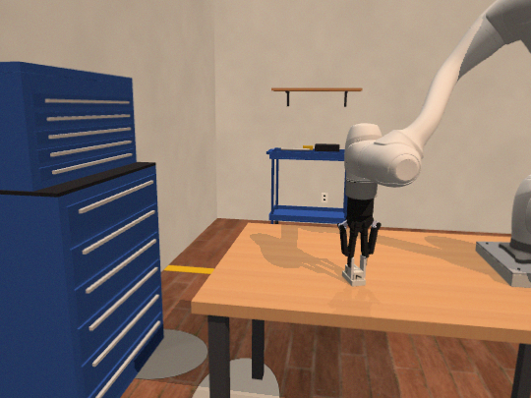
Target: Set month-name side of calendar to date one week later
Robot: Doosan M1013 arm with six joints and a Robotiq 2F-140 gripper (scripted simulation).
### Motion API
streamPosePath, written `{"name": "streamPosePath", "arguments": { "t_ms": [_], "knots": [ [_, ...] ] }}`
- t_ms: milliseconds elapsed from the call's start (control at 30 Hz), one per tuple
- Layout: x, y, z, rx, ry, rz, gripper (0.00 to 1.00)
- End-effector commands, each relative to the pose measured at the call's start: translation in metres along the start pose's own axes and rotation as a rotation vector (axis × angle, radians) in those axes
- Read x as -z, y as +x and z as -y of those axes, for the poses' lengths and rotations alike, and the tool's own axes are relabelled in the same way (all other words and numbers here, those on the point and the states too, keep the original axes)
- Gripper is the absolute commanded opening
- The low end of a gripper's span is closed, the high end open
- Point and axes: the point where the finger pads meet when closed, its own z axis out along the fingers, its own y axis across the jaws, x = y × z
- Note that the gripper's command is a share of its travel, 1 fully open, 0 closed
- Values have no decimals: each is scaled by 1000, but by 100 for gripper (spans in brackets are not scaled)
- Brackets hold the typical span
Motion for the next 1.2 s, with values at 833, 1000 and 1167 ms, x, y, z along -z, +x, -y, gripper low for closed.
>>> {"name": "streamPosePath", "arguments": {
  "t_ms": [833,1000,1167],
  "knots": [
    [0,0,0,0,0,0,28],
    [0,0,0,0,0,0,30],
    [0,0,0,0,0,0,34]
  ]
}}
